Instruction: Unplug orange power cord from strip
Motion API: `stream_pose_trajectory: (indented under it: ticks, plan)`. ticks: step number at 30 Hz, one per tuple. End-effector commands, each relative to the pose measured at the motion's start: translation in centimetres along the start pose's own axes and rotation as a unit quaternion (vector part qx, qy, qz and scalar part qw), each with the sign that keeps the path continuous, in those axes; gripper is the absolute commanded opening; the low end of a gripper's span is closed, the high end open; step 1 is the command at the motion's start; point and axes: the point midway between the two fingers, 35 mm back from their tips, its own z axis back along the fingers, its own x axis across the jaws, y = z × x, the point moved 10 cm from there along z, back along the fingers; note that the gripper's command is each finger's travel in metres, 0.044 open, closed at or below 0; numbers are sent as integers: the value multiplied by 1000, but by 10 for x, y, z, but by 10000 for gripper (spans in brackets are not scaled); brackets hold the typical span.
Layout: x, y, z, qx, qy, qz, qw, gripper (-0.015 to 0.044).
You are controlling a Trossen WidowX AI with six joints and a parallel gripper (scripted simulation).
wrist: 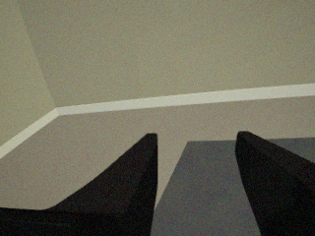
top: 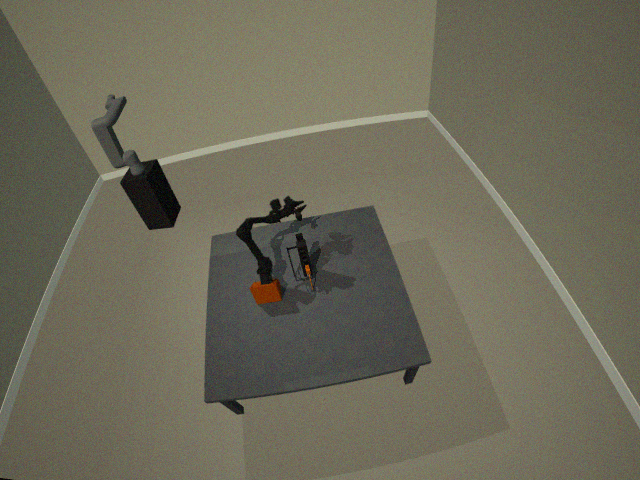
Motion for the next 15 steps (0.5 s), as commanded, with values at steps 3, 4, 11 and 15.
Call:
stream_pose_trajectory:
  ticks: [3, 4, 11, 15]
  plan:
    - [-29, -3, -24, 12, 52, 48, 997, 160]
    - [-35, -3, -28, 15, 62, 55, 996, 160]
    - [-78, -13, -51, 34, 135, 94, 986, 160]
    - [-105, -21, -61, 46, 178, 109, 977, 160]
